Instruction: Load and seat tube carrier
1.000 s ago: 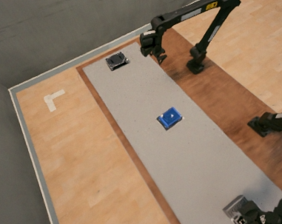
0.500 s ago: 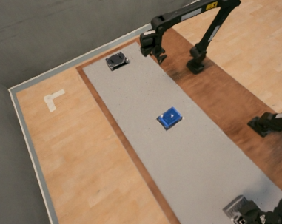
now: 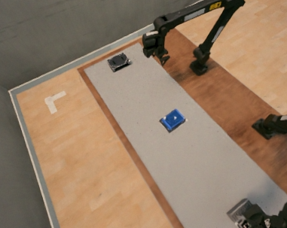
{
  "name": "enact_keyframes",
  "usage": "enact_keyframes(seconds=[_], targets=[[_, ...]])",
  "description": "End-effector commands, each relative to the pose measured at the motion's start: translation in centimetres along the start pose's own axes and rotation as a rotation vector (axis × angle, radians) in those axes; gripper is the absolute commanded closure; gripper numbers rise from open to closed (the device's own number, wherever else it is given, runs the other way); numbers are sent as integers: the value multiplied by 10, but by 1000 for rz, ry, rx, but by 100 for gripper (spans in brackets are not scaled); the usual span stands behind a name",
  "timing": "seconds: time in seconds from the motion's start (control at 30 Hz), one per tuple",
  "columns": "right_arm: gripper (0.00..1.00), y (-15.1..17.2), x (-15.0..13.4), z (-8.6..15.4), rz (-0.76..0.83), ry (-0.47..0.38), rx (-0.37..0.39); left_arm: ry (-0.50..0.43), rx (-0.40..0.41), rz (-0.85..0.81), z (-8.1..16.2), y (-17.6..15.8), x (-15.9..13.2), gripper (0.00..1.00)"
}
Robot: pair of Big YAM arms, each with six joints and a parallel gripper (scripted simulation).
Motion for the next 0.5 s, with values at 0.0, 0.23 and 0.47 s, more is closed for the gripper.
enact_keyframes(seconds=[0.0, 0.23, 0.47], targets=[[0, -1, 7, 12, -13, -31, -10, -72, 27, 8, 25, 16, 16, 93], [0, -1, 7, 12, -13, -31, -10, -41, 25, 160, 35, 20, -7, 93], [0, -1, 7, 12, -13, -31, -10, 21, 11, 293, 18, 27, -32, 93]])
Point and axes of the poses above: on each arm, the point where the finger pads meet when closed, its own z axis back along the fingers, its own y axis across the jaws, x = y × z, the point moved 3 cm from there along z, back along the fingers, and after that the axes turned 3 degrees about z, right-handed, at the moved point
